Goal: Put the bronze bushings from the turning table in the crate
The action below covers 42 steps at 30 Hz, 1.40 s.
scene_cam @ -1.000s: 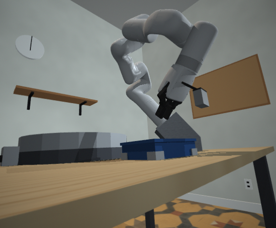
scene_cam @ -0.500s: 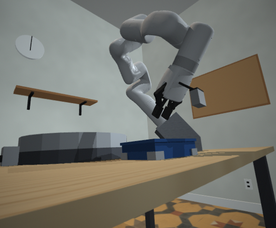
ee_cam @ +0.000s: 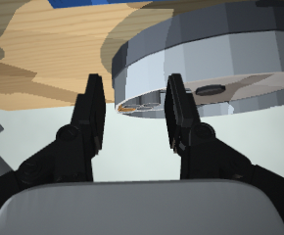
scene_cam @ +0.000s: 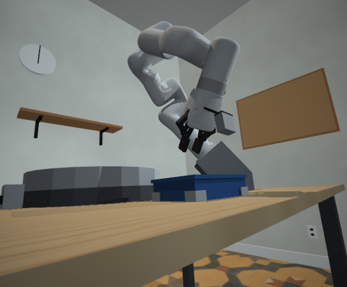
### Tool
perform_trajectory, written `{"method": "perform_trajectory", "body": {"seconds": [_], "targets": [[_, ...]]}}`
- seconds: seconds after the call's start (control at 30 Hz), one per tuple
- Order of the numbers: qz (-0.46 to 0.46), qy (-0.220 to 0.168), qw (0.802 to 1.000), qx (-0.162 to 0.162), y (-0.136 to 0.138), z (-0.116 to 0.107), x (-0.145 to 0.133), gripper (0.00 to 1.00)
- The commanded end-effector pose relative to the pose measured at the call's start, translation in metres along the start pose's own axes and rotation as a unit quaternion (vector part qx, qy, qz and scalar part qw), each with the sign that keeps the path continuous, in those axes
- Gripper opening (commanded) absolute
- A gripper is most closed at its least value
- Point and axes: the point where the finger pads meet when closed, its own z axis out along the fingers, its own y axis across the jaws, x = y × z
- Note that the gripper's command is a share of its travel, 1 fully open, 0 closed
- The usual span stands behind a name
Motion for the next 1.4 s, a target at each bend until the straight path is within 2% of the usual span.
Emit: {"method": "perform_trajectory", "body": {"seconds": [0.0,0.33,0.4,0.9,0.97,1.37], "targets": [[0.038,0.041,0.998,0.011,0.006,0.015,-0.024,0.47],[0.116,0.111,0.986,0.042,0.019,0.053,-0.077,0.47],[0.116,0.111,0.986,0.042,0.019,0.053,-0.077,0.47],[0.231,0.212,0.946,0.086,0.034,0.108,-0.155,0.47],[0.231,0.212,0.946,0.086,0.034,0.108,-0.155,0.47],[0.284,0.26,0.917,0.108,0.042,0.134,-0.191,0.47]]}}
